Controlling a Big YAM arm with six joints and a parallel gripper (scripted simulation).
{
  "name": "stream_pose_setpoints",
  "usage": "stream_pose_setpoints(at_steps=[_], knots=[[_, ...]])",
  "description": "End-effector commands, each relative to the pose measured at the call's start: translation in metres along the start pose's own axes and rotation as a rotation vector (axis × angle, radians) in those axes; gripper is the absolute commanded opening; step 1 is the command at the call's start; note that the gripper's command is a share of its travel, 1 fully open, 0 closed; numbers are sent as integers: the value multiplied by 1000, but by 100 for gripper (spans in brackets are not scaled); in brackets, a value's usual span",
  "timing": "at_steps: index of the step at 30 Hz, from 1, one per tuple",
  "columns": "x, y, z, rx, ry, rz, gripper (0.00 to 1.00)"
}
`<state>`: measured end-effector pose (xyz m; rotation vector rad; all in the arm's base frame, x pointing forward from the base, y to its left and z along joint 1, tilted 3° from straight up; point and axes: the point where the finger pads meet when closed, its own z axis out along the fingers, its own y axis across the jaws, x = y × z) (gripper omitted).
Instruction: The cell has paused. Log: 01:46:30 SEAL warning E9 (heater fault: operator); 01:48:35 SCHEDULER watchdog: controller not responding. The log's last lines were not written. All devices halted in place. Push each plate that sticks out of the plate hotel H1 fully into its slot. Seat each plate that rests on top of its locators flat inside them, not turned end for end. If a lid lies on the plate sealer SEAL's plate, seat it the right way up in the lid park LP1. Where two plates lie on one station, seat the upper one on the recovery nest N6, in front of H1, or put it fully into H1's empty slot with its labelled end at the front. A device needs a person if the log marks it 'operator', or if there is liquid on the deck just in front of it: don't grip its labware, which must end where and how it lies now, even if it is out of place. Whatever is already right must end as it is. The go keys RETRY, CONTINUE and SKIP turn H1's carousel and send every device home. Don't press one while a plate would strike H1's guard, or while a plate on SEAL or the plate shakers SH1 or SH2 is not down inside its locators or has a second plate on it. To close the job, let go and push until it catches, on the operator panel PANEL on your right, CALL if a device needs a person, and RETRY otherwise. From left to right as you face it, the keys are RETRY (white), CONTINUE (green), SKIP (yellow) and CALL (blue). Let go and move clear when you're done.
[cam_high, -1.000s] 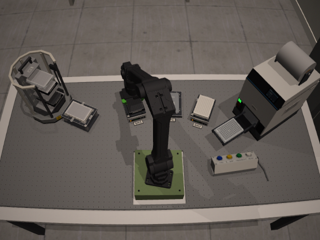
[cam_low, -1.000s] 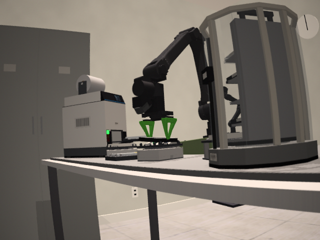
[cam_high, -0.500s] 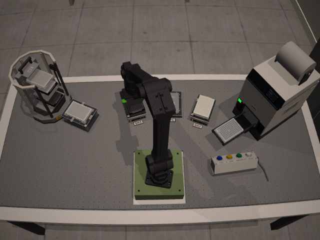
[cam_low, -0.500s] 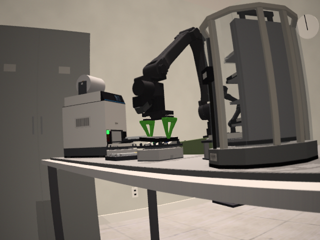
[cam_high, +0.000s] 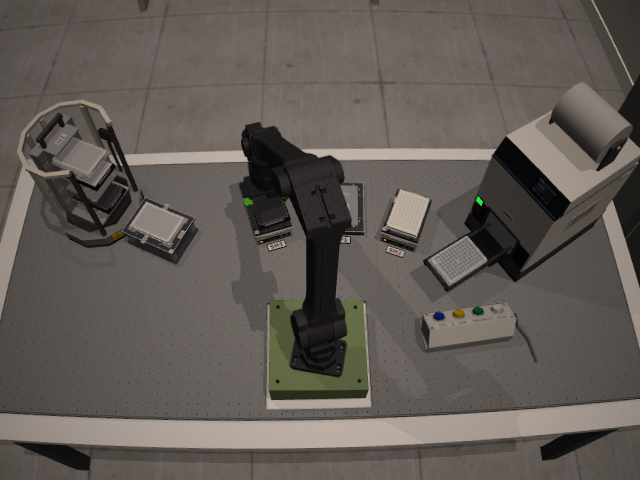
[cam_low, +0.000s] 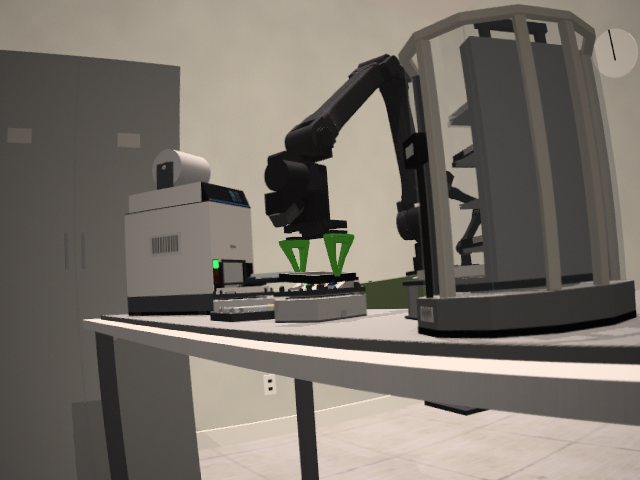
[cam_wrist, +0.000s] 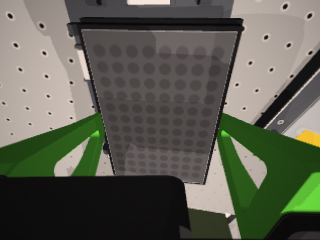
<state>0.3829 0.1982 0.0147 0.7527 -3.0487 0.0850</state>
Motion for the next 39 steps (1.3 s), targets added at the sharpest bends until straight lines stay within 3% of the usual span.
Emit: stream_pose_setpoints(at_steps=[1, 39], knots=[[-28, -2, -21, 0, -52, -10, 82], [-28, 2, -15, 0, -38, -16, 82]])
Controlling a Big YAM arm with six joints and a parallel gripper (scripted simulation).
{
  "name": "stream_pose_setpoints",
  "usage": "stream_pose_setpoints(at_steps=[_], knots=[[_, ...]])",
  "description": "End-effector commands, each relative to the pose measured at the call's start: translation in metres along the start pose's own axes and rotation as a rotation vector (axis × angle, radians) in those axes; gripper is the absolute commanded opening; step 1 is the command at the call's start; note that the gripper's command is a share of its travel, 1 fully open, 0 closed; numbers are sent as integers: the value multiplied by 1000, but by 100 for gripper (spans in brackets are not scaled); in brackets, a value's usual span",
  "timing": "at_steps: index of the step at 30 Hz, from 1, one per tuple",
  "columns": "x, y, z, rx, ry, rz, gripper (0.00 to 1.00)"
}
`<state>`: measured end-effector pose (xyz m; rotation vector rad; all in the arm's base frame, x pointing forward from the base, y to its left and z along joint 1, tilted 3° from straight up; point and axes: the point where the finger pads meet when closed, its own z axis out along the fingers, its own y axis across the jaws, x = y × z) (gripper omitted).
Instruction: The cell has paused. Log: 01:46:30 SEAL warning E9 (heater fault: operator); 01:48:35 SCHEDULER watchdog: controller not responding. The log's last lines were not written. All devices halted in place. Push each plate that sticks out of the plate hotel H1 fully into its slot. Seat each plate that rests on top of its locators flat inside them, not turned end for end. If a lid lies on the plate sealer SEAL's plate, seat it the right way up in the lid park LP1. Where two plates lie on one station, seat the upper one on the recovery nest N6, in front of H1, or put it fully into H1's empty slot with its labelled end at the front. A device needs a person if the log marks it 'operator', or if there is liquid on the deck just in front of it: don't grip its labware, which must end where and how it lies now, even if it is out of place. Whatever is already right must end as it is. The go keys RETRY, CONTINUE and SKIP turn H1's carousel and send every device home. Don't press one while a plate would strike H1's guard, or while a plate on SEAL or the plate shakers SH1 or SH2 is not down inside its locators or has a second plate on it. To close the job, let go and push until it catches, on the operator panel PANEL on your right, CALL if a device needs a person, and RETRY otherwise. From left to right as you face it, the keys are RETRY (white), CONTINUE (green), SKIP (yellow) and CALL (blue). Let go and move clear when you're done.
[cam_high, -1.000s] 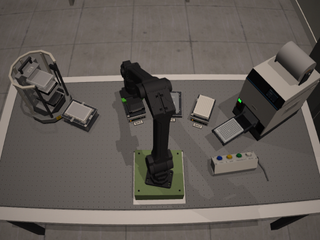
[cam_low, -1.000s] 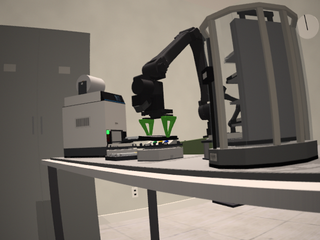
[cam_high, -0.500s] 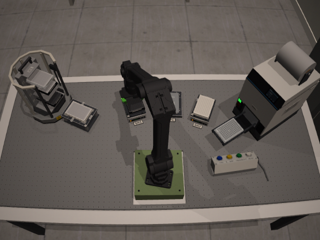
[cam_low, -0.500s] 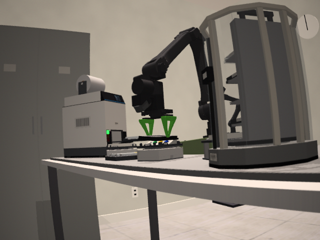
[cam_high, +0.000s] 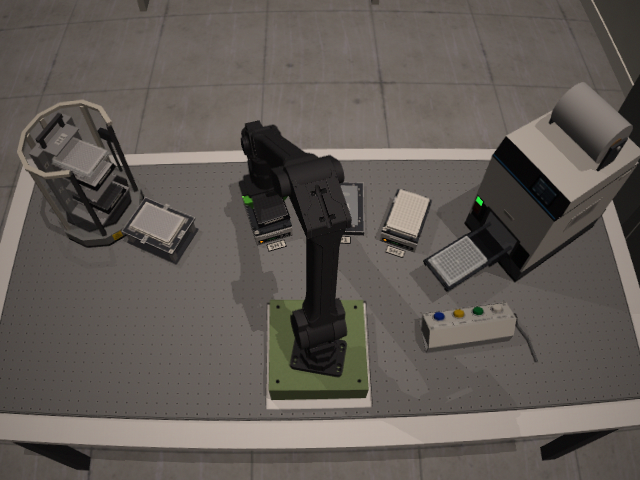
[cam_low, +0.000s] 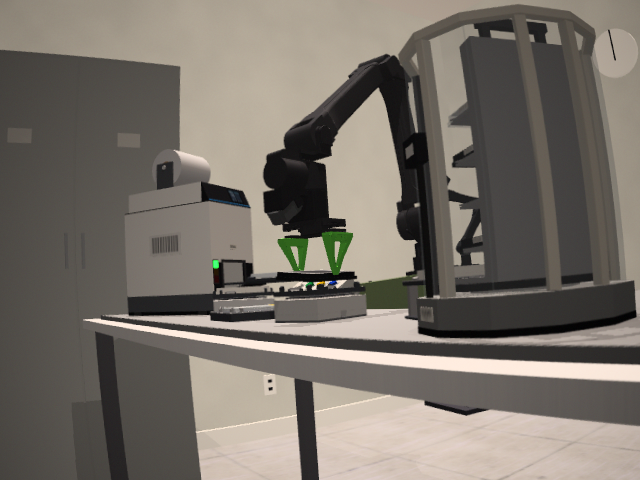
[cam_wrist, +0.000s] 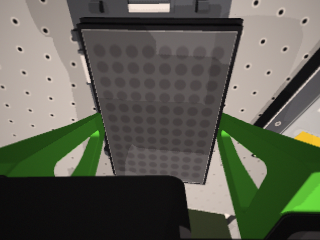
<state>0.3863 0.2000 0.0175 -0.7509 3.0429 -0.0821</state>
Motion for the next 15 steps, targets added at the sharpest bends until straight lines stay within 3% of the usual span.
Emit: stream_pose_setpoints(at_steps=[1, 11, 15], knots=[[-25, 2, -12, 0, -32, -16, 82], [-25, 3, -13, 0, -32, -16, 82], [-28, 3, -34, -1, -70, -14, 82]])
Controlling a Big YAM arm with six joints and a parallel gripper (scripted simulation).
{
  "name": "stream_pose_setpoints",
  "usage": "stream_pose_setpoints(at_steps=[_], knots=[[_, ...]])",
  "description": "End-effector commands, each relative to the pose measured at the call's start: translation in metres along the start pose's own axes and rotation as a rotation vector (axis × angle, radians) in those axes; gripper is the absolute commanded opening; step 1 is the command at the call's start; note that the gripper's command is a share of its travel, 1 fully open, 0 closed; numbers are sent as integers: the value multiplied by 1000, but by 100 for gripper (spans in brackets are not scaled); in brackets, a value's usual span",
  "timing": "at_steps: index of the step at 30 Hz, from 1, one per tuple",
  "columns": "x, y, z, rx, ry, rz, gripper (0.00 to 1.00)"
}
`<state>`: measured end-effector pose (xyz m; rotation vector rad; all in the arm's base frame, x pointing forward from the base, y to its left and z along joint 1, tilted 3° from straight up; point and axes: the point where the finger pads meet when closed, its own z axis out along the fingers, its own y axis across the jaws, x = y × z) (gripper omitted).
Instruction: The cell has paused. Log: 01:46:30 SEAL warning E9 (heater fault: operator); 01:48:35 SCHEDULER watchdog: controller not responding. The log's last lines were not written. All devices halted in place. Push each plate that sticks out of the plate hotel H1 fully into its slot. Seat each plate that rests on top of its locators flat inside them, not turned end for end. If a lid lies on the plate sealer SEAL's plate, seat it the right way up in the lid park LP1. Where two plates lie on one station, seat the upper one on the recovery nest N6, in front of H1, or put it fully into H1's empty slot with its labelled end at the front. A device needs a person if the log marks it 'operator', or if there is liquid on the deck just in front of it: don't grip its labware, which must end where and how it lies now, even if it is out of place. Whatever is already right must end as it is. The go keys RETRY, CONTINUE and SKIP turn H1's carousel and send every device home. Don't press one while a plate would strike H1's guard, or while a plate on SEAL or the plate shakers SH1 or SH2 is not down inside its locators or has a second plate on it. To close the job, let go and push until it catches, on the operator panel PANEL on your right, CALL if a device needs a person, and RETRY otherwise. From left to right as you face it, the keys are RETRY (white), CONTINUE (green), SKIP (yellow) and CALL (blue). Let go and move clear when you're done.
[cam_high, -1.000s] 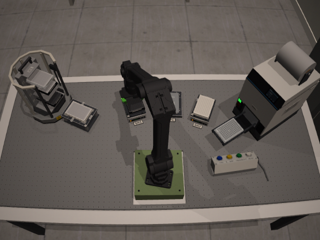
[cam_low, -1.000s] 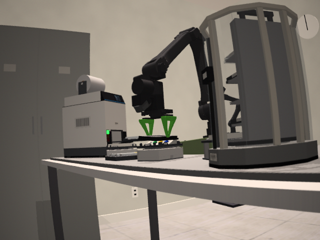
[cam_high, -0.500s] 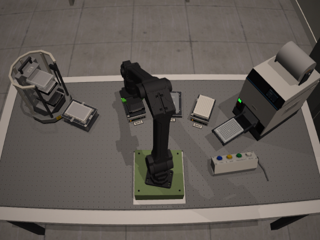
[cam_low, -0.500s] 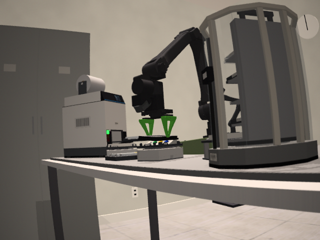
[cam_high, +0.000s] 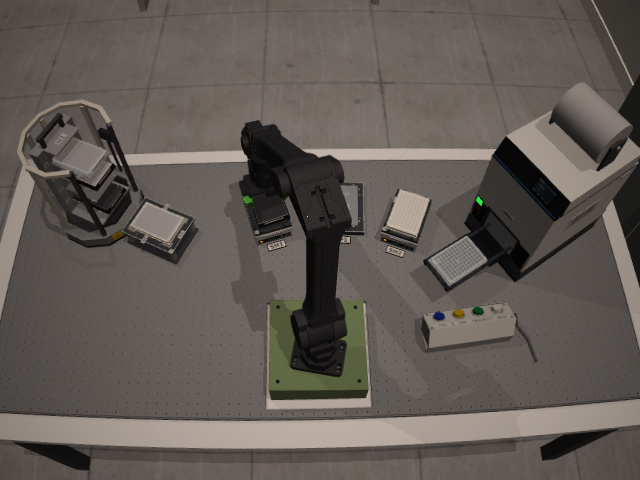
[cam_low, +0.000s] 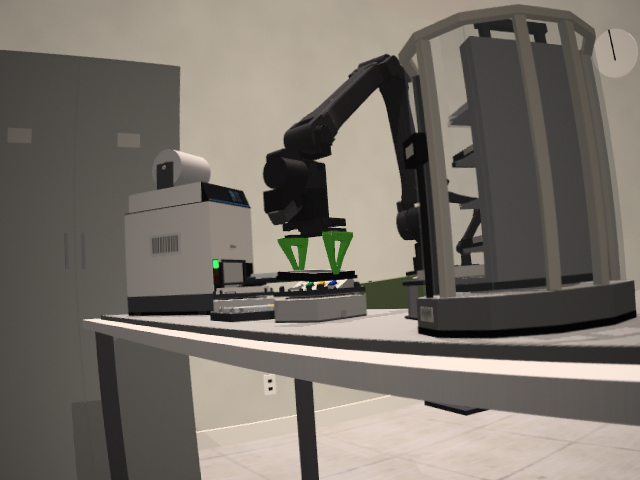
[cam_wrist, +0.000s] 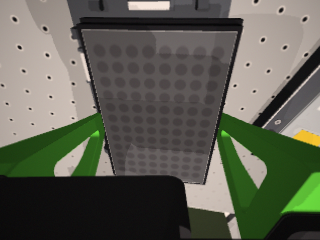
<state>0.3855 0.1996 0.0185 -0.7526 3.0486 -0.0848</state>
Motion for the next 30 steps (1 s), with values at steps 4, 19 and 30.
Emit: stream_pose_setpoints(at_steps=[4, 19, 30], knots=[[-28, 4, -32, -1, -63, -14, 82], [-27, 4, -31, -1, -50, -9, 82], [-27, 4, -34, -1, -58, -8, 82]])
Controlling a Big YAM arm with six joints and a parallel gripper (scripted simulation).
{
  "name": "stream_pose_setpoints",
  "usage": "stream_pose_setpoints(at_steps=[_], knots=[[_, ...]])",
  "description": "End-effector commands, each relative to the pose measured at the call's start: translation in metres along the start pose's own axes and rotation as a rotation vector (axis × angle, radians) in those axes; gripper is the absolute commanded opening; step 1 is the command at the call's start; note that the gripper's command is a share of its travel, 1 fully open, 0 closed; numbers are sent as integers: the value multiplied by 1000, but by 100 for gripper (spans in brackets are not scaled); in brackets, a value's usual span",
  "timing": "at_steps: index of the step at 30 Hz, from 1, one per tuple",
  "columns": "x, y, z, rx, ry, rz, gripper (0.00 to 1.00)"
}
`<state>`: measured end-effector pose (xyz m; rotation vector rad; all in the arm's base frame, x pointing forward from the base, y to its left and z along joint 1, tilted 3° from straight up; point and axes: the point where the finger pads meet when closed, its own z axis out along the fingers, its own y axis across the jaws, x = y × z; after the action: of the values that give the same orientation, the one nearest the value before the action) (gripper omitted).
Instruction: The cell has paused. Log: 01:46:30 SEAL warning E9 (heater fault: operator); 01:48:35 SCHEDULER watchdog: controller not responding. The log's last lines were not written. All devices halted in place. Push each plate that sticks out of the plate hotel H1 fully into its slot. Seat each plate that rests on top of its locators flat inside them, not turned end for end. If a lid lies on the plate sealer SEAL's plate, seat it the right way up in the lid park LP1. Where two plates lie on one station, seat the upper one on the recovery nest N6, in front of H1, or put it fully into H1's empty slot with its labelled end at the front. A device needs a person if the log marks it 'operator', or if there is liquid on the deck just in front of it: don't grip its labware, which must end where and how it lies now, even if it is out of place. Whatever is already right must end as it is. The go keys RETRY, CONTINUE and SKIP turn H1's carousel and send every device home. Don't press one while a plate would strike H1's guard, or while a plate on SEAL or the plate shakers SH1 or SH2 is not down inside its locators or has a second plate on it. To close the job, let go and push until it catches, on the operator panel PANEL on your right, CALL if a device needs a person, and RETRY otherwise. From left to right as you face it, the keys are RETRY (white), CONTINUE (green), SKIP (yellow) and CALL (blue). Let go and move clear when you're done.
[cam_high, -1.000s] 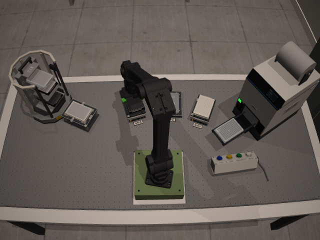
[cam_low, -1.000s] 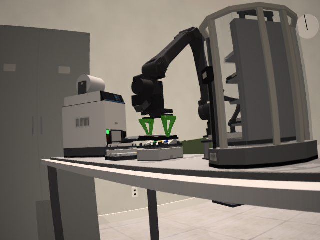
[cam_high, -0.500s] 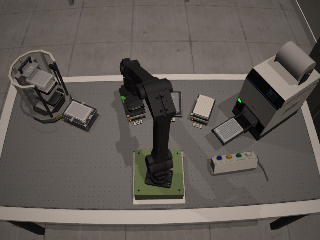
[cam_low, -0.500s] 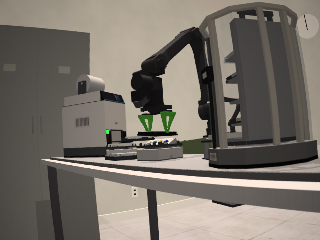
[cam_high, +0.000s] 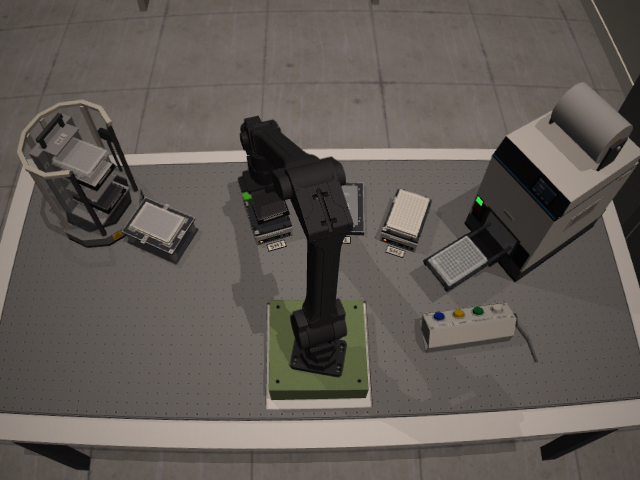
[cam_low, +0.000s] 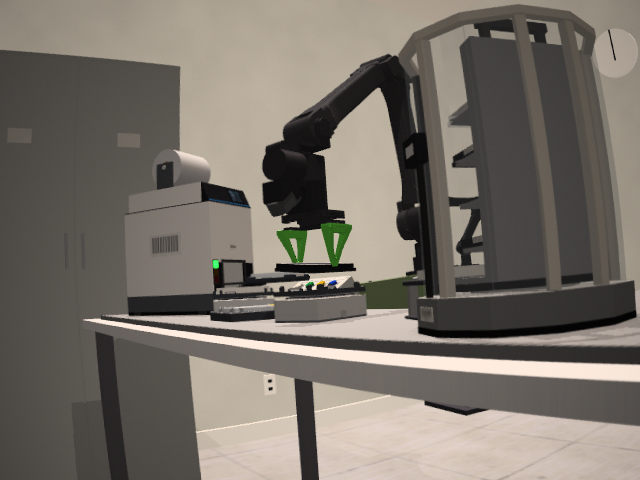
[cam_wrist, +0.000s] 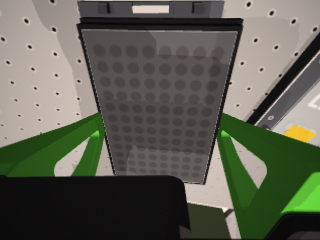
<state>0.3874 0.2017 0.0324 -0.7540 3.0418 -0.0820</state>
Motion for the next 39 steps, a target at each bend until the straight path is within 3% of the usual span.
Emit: stream_pose_setpoints(at_steps=[1, 31, 34, 35, 39], knots=[[-25, 4, -20, -1, -52, -6, 82], [-26, 4, -26, -1, -70, -4, 82], [-23, 4, -25, -1, -66, -4, 82], [-14, 1, -13, -1, -37, 0, 82], [-14, 1, -13, -1, -37, 0, 82]])
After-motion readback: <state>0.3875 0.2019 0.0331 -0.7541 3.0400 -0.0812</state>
